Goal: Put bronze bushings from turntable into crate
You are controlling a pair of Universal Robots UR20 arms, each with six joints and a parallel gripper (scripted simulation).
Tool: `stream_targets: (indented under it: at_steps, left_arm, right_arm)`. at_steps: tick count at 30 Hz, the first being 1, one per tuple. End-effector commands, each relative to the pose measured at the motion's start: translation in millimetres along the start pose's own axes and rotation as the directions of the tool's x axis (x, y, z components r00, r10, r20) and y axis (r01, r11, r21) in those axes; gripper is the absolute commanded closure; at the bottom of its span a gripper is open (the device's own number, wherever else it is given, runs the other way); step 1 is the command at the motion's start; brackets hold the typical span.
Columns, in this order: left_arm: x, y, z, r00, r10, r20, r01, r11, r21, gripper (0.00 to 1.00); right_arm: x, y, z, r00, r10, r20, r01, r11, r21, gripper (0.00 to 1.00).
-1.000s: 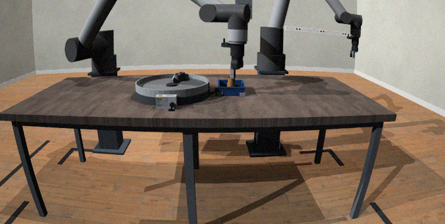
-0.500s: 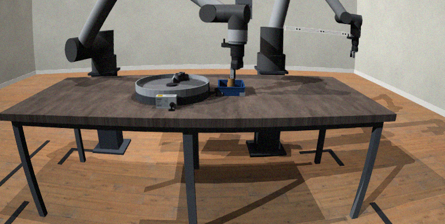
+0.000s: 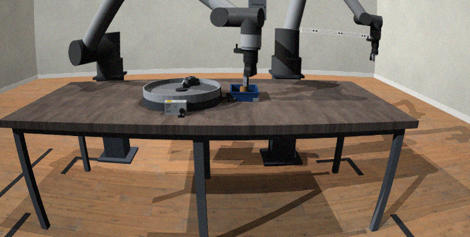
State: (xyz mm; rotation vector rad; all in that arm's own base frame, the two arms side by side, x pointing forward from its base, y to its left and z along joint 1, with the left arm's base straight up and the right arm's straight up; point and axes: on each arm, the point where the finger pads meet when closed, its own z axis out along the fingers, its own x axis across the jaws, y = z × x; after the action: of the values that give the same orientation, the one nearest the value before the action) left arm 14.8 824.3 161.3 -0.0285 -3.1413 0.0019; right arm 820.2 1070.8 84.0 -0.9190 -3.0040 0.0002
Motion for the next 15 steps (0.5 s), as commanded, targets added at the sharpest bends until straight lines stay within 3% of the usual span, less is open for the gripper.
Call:
stream_targets:
  at_steps: [1,15]
  left_arm:
    - [0,0,-0.6,1.0,0.0,0.0,0.0,1.0,-0.001,0.0]
    - [0,0,-0.6,1.0,0.0,0.0,0.0,1.0,-0.001,0.0]
  right_arm:
    - [0,1,6.8,1.0,0.0,0.0,0.0,1.0,-0.001,1.0]
    - [0,1,21.6,1.0,0.0,0.0,0.0,1.0,-0.001,1.0]
